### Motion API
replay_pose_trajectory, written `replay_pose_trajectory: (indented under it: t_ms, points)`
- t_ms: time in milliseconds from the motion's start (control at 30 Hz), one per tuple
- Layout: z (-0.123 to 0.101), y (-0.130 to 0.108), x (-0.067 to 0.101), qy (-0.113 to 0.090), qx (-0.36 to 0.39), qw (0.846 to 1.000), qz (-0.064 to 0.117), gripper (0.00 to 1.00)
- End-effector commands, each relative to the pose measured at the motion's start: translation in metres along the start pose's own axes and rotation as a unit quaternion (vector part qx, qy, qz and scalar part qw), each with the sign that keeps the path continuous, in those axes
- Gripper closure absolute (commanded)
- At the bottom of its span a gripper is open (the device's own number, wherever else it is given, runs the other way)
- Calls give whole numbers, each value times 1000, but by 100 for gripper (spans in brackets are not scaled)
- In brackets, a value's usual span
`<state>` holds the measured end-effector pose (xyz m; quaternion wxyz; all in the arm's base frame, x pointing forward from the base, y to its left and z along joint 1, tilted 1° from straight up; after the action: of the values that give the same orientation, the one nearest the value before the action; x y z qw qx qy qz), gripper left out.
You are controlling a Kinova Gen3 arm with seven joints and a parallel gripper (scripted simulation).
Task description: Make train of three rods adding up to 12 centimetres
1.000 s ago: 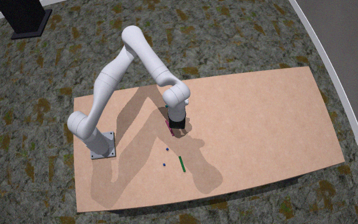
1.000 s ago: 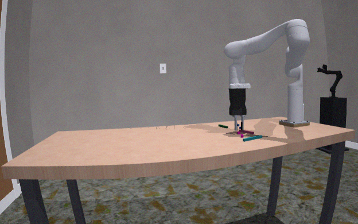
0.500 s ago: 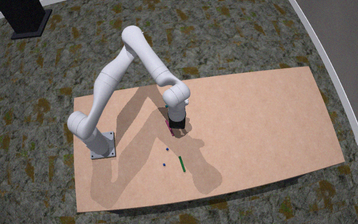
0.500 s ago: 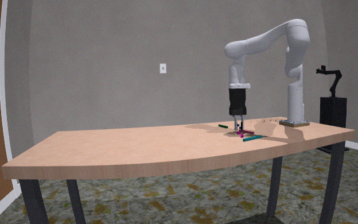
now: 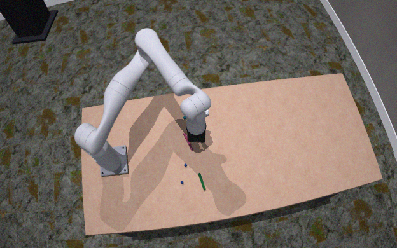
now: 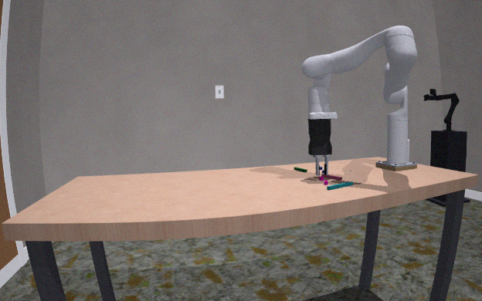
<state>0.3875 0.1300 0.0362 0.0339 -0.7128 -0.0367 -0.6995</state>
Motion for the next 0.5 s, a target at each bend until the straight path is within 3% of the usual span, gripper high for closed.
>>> replay_pose_trajectory:
  t_ms: [0,467]
  points:
    - [0,0,0,1,0,1000,0,46]
    - [0,0,-11,1,0,1000,0,46]
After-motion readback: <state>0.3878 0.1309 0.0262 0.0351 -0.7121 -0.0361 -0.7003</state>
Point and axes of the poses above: the point where the finger pads meet when closed, its own x axis back along the fingers, its own z axis across the jaws, y = z × x, the point moved 3 cm from there along x, back along the fingers, and after that the axes turned 9 degrees about x, right-handed, at the moved point
